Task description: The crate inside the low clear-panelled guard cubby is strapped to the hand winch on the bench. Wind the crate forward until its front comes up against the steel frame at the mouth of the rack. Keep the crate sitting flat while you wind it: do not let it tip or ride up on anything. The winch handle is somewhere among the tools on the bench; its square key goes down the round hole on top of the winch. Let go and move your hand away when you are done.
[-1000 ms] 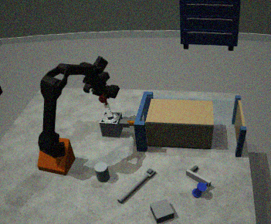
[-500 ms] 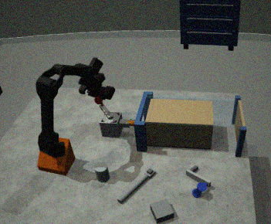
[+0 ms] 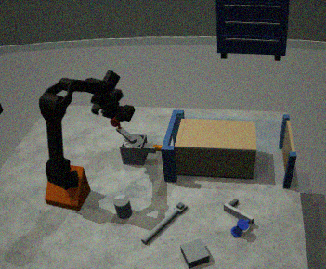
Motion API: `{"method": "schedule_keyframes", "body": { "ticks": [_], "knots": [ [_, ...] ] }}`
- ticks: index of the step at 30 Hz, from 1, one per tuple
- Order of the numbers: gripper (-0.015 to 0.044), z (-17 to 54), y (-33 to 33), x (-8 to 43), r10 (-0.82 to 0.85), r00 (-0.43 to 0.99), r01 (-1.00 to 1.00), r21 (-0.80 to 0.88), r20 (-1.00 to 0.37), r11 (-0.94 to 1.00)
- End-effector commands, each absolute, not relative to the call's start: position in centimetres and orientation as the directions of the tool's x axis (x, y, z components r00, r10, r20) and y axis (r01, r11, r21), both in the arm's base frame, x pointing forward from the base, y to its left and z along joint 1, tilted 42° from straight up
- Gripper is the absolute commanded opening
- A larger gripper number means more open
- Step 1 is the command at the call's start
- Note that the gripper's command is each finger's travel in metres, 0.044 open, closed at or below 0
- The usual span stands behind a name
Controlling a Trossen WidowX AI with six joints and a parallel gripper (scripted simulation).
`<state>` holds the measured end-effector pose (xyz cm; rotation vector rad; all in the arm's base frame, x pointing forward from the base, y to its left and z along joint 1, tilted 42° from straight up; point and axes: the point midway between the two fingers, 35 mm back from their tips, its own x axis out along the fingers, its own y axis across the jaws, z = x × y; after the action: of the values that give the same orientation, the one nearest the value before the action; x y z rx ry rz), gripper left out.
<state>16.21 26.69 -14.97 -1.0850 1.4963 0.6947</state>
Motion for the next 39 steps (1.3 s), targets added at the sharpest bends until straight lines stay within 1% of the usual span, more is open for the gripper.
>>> {"method": "schedule_keyframes", "body": {
  "ticks": [1, 39],
  "knots": [
    [0.0, -14.6, 25.7, 15.1, -0.278, 0.008, -0.906, -0.125, -0.96, 0.405],
    [0.0, -11.9, 22.8, 13.0, -0.281, 0.006, -0.906, -0.125, -0.96, 0.405]
  ]
}}
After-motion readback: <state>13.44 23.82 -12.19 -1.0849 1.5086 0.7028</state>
